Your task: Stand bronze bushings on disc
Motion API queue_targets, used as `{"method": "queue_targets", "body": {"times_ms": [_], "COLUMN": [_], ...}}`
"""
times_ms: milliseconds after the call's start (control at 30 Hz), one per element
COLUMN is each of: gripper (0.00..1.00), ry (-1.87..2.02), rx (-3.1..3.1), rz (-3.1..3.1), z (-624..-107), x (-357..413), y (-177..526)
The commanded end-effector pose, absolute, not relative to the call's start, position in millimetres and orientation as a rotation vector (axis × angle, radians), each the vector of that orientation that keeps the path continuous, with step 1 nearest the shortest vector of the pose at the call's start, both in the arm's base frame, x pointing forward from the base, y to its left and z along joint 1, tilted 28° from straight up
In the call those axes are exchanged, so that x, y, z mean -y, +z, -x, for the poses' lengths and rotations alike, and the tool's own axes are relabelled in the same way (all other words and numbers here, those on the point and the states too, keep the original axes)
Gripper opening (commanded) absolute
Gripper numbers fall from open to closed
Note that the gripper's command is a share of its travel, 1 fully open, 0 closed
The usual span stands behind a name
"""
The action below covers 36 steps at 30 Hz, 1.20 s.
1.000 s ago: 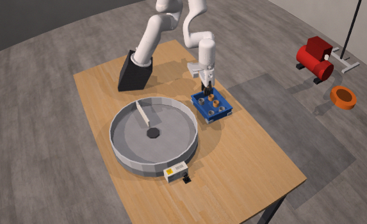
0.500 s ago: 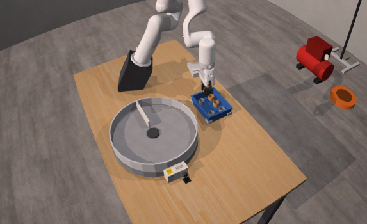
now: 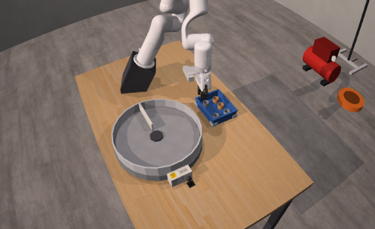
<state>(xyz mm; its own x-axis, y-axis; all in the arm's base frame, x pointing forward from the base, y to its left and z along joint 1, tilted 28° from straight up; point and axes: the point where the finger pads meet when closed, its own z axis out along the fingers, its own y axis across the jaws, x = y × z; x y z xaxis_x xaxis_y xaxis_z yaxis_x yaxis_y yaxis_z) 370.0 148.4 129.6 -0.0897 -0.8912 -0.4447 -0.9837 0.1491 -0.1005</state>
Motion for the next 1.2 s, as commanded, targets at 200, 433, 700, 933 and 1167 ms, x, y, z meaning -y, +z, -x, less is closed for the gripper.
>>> {"method": "queue_targets", "body": {"times_ms": [200, 433, 700, 933, 1167], "gripper": [0.0, 0.0, 0.0, 0.0, 0.0], "ry": [0.316, 0.316, 0.316, 0.316, 0.316], "rx": [-2.026, -2.026, -2.026, -2.026, -2.026], "rz": [1.789, 1.789, 1.789, 1.789, 1.789], "z": [-374.2, -376.3, -377.1, -377.1, -377.5], "x": [-62.2, 3.0, 28.2, 29.6, 28.7], "y": [89.4, 57.9, 45.7, 45.1, 43.2]}}
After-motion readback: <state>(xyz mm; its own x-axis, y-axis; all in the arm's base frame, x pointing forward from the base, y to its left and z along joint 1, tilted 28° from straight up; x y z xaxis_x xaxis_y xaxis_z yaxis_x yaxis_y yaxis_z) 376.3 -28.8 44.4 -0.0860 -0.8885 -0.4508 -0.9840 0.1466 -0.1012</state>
